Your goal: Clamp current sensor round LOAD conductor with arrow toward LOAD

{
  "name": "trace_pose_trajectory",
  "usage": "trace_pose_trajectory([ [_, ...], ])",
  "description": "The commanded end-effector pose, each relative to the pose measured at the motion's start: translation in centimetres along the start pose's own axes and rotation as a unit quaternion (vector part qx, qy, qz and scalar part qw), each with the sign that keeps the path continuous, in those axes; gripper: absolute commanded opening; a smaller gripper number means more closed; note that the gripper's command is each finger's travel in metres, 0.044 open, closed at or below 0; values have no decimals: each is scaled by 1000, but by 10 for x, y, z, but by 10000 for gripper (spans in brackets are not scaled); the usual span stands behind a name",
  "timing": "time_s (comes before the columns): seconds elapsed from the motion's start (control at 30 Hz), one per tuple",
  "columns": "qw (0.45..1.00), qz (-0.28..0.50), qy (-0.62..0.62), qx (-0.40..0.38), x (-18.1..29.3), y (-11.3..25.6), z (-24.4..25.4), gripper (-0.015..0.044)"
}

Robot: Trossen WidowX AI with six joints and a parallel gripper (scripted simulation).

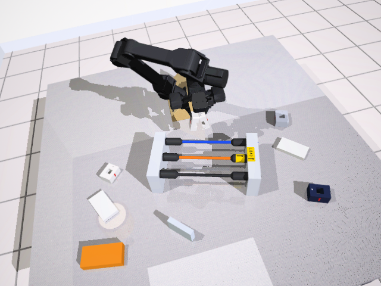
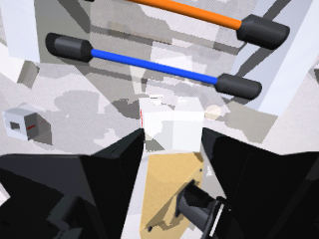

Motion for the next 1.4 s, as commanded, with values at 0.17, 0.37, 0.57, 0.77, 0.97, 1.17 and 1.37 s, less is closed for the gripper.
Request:
trace_pose_trajectory([
  [0.17,993,1,117,-1,-21,1,-4,0],
  [0.37,980,0,201,-2,-37,2,-7,0],
  [0.57,959,-1,283,-2,-52,1,-12,0],
  [0.77,932,-1,362,-1,-67,0,-17,0],
  [0.97,898,-1,440,0,-82,-2,-23,0],
  [1.17,858,-1,514,1,-96,-5,-29,0],
  [1.37,812,1,584,3,-111,-8,-36,0],
])
Point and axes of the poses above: the point midway between the two fingers, 35 mm back from their tips, its own y axis back along the fingers, its own z axis across the jaws, x = y × z, the point moved 8 cm from there along y, back along the fingers, and after that the axes turned 5 degrees about y, right-handed, at the moved point
